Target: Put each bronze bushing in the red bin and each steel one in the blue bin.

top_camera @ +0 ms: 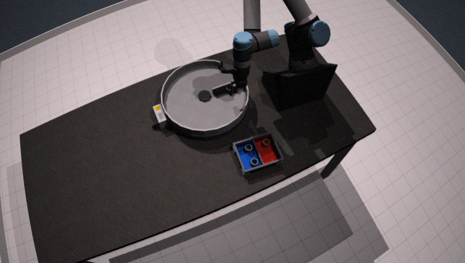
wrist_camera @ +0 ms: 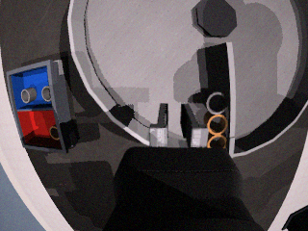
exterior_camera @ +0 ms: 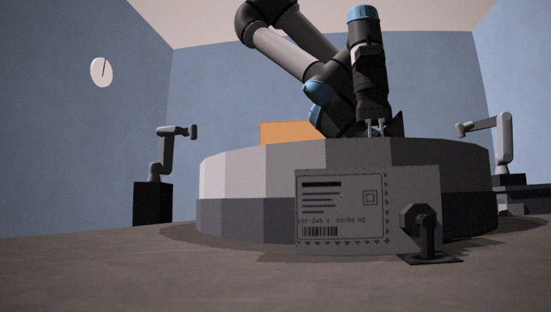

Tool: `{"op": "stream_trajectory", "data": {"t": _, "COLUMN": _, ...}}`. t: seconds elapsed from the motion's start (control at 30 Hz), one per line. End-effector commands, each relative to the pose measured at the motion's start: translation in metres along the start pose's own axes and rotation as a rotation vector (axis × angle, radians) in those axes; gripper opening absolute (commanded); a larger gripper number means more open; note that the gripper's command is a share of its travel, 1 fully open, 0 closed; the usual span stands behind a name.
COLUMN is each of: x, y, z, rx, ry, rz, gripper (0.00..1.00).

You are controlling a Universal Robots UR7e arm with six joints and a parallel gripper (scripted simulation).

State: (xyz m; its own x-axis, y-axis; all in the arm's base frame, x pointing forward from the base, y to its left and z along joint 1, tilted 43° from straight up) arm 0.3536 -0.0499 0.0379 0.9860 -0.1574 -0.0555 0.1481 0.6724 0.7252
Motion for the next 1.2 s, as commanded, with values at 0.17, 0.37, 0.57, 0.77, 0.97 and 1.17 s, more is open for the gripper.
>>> {"op": "stream_trajectory", "data": {"t": 0.17, "x": -0.008, "y": -0.002, "z": 0.052, "rx": 0.005, "ry": 0.002, "rz": 0.005, "gripper": 0.4}}
{"op": "stream_trajectory", "data": {"t": 0.37, "x": -0.008, "y": -0.002, "z": 0.052, "rx": 0.005, "ry": 0.002, "rz": 0.005, "gripper": 0.4}}
{"op": "stream_trajectory", "data": {"t": 0.57, "x": -0.008, "y": -0.011, "z": 0.051, "rx": 0.003, "ry": 0.001, "rz": 0.004, "gripper": 0.4}}
{"op": "stream_trajectory", "data": {"t": 0.77, "x": -0.008, "y": -0.017, "z": 0.051, "rx": 0.003, "ry": 0.002, "rz": 0.004, "gripper": 0.4}}
{"op": "stream_trajectory", "data": {"t": 0.97, "x": -0.008, "y": -0.032, "z": 0.052, "rx": 0.004, "ry": 0.002, "rz": 0.004, "gripper": 0.4}}
{"op": "stream_trajectory", "data": {"t": 1.17, "x": -0.008, "y": -0.037, "z": 0.052, "rx": 0.004, "ry": 0.002, "rz": 0.004, "gripper": 0.4}}
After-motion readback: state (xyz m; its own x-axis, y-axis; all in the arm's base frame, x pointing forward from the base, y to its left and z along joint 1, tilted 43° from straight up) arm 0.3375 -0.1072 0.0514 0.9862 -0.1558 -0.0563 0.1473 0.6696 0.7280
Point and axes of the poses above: the point where the finger pads meet when closed, its own y axis back along the fingers, its own z axis across the jaws, x = y × z, the point moved 9 cm from there along y, back along the fingers, and after that the axes turned 7 degrees about y, right-handed, at the moved point
